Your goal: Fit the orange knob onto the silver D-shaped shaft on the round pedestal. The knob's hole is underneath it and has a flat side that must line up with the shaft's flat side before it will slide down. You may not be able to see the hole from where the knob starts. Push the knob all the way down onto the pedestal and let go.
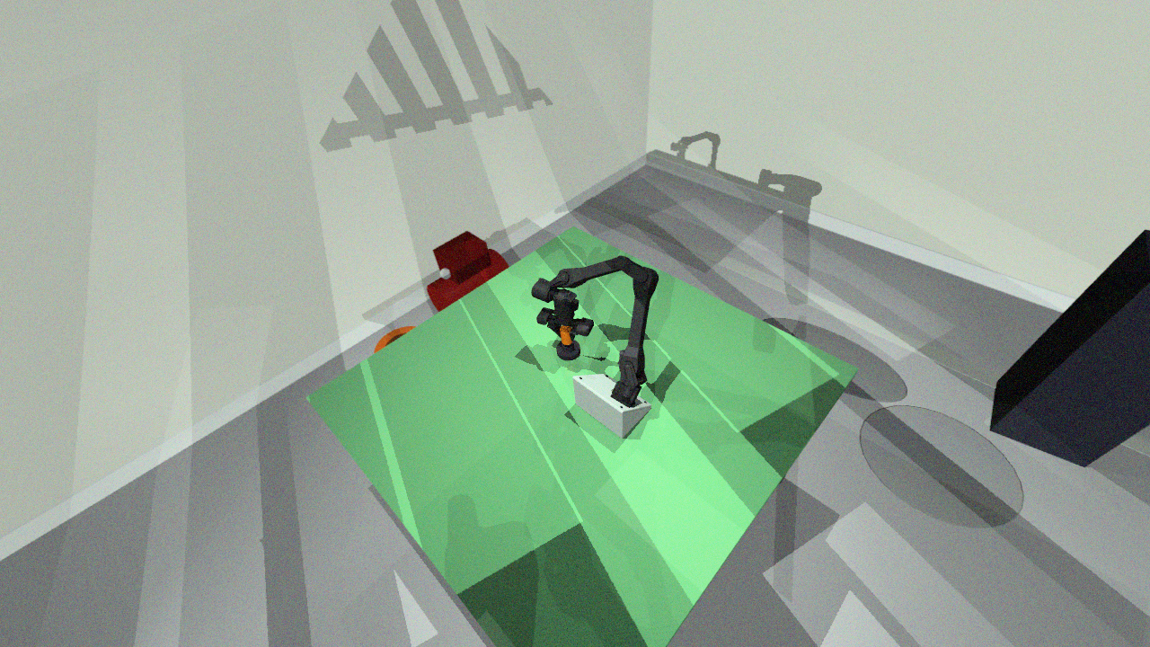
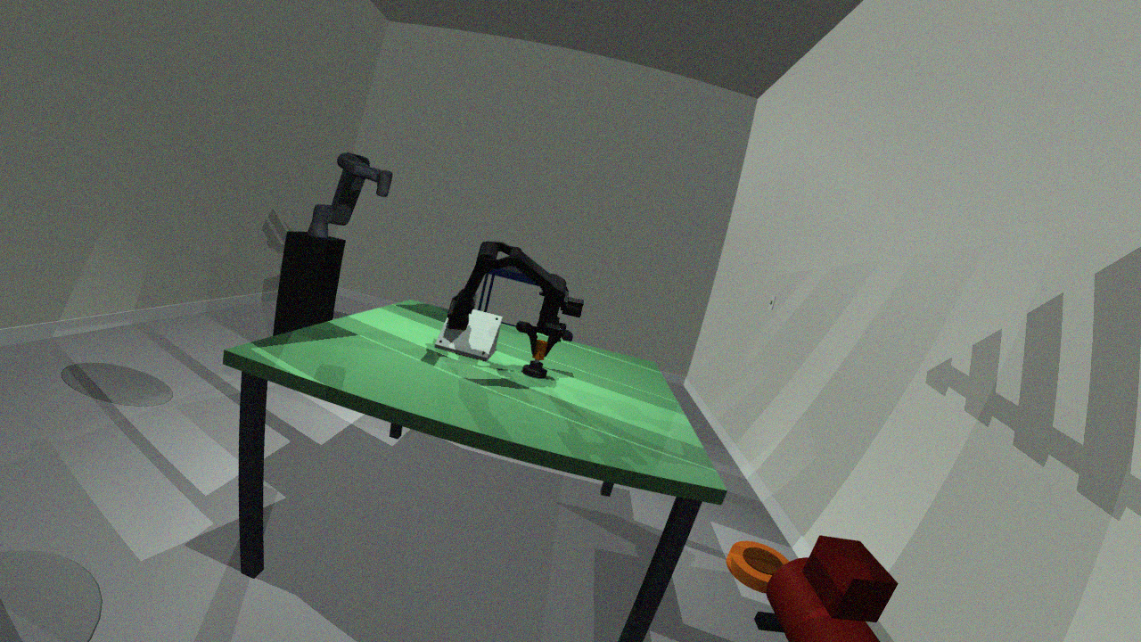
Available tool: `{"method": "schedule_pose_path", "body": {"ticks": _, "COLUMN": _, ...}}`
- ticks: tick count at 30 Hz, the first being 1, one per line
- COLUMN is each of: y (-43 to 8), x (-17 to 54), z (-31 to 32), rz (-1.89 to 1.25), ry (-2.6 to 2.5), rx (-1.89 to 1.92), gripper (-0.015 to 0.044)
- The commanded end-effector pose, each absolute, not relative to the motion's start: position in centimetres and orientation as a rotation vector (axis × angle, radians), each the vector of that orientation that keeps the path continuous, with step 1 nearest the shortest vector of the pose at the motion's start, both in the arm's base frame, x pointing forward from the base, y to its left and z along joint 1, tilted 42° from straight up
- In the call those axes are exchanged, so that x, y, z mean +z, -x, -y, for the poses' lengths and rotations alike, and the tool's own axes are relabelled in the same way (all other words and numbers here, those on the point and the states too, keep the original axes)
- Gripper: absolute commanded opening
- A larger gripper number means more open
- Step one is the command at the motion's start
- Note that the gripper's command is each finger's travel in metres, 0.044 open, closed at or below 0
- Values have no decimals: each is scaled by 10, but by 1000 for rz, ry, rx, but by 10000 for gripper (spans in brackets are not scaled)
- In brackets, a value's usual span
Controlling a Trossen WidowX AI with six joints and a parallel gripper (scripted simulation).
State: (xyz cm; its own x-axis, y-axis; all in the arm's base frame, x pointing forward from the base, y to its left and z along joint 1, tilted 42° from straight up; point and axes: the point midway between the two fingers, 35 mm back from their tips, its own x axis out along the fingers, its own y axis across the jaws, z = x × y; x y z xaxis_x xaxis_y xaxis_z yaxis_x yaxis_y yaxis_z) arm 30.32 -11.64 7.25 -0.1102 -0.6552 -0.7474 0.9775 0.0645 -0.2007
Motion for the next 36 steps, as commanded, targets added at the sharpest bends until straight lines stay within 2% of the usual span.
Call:
{"method": "schedule_pose_path", "body": {"ticks": 1, "y": -304, "x": 72, "z": 116, "rz": -851, "ry": -495, "rx": -1477, "gripper": 0}}
{"method": "schedule_pose_path", "body": {"ticks": 36, "y": -303, "x": 71, "z": 117, "rz": -814, "ry": -533, "rx": -1502, "gripper": 0}}
